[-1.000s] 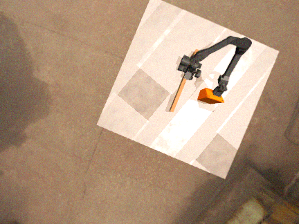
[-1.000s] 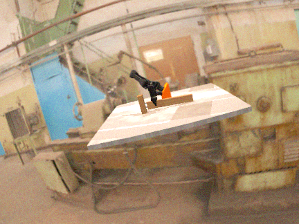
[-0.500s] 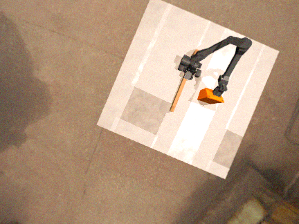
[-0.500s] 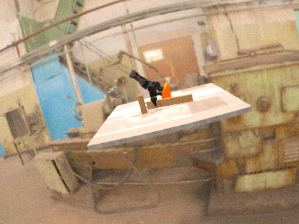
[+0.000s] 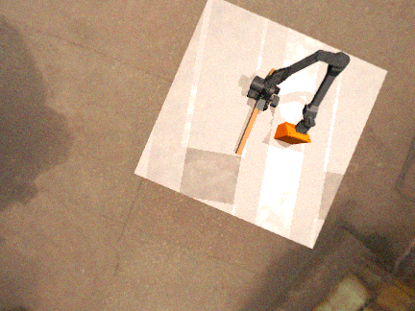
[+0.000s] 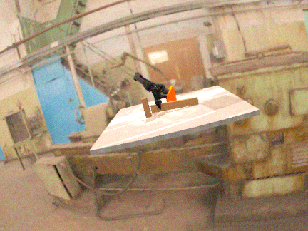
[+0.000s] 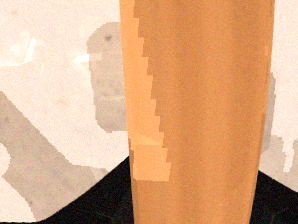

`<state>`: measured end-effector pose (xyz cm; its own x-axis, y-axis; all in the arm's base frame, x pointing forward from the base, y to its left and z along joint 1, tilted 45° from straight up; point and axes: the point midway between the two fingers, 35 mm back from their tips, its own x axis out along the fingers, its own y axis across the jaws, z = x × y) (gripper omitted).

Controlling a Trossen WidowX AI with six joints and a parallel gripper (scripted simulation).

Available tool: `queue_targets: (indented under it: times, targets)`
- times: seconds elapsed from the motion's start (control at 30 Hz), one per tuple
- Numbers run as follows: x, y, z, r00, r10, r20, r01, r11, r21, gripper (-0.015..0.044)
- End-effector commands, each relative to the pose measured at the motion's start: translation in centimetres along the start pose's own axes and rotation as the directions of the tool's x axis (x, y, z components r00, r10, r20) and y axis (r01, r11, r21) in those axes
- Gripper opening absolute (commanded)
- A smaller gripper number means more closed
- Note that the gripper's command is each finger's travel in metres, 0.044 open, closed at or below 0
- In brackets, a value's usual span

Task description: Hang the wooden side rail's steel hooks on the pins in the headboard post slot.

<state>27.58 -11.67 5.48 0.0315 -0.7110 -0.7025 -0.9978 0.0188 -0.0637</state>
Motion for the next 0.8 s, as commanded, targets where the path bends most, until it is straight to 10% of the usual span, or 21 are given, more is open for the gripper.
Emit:
queue_targets:
  times: [0.0,0.77]
  targets:
    - [-0.09,-0.11,-0.06,1.000,-0.007,-0.001,0.007,1.000,-0.002,0.0000]
    - [-0.20,-0.13,-0.33,1.000,-0.007,-0.001,0.007,1.000,-0.002,0.0000]
